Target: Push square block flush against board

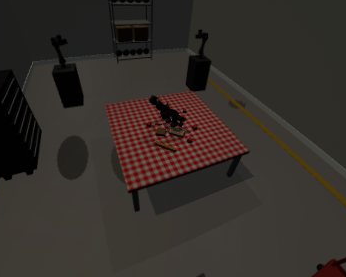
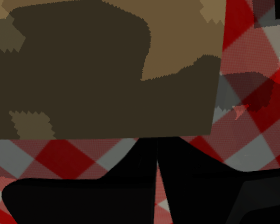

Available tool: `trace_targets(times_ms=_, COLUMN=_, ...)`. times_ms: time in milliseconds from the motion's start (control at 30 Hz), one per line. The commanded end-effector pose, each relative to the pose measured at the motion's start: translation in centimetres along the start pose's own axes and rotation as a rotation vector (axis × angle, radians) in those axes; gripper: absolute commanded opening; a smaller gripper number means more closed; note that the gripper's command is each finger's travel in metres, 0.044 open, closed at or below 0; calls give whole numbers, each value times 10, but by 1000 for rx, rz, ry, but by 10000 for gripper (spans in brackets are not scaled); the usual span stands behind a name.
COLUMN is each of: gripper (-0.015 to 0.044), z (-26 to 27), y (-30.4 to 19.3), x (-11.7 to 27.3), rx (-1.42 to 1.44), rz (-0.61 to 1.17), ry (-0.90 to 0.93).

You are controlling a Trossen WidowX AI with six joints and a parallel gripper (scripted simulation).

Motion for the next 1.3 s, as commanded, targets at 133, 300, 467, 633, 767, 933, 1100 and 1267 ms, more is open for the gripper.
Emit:
trace_targets(times_ms=133, gripper=0, z=-1, y=13, x=0, rx=-11, rz=-7, ry=0)
trace_targets(times_ms=300, gripper=0, z=-1, y=18, x=0, rx=-11, rz=-7, ry=0)
trace_targets(times_ms=467, gripper=0, z=-2, y=23, x=0, rx=-11, rz=-8, ry=0)
trace_targets(times_ms=633, gripper=0, z=-2, y=28, x=0, rx=-11, rz=-8, ry=0)
trace_targets(times_ms=767, gripper=0, z=-2, y=32, x=0, rx=-11, rz=-8, ry=0)
trace_targets(times_ms=933, gripper=0, z=-2, y=38, x=0, rx=-12, rz=-8, ry=0)
trace_targets(times_ms=1100, gripper=0, z=-2, y=43, x=1, rx=-12, rz=-9, ry=0)
trace_targets(times_ms=1267, gripper=0, z=-2, y=48, x=1, rx=-12, rz=-9, ry=0)
Point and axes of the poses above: the point midway between the two fingers, 35 mm back from their tips, its own x axis back along the fingers, its own z axis across the jaws, y = z × x, the point moved 8 cm from there along x, back along the fingers, and after that the axes turned 10 degrees about x, right-handed, at the moved point
